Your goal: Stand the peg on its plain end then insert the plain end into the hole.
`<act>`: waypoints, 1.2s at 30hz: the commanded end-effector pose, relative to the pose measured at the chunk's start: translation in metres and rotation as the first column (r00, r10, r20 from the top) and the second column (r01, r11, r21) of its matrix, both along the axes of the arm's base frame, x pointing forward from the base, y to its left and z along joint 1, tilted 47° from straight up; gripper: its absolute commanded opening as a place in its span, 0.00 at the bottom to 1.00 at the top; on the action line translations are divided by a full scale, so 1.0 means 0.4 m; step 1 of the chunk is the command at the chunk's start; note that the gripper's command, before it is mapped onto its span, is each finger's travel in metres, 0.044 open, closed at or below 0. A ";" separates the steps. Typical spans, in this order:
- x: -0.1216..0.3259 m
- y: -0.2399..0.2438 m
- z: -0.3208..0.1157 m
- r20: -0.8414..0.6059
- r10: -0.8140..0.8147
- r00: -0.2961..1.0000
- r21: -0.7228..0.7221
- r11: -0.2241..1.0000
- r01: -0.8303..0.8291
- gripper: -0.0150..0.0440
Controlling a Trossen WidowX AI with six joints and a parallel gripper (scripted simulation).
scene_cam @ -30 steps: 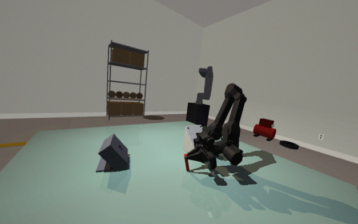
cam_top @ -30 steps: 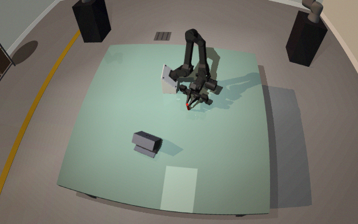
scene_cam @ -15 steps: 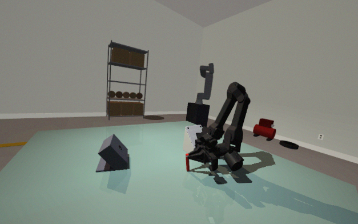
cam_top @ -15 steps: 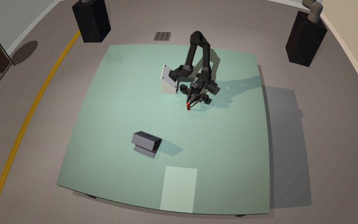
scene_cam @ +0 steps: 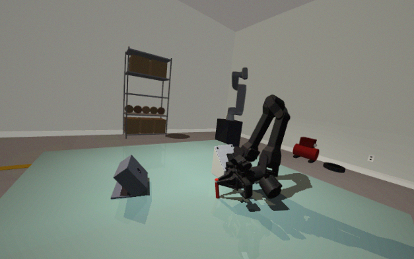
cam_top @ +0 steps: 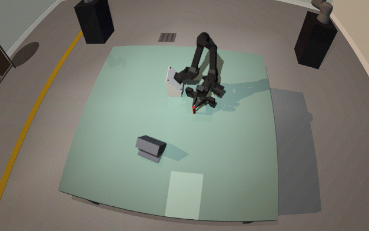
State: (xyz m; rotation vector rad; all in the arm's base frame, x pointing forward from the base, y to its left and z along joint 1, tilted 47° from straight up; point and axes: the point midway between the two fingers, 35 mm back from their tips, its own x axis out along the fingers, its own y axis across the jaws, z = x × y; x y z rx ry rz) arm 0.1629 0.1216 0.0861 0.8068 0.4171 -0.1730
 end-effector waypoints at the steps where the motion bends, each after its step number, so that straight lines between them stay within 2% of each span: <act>1: -0.001 0.003 -0.003 0.000 0.000 1.000 0.000 1.000 0.000 0.34; 36: -0.018 0.008 -0.006 0.025 -0.036 0.999 -0.006 0.999 0.036 0.34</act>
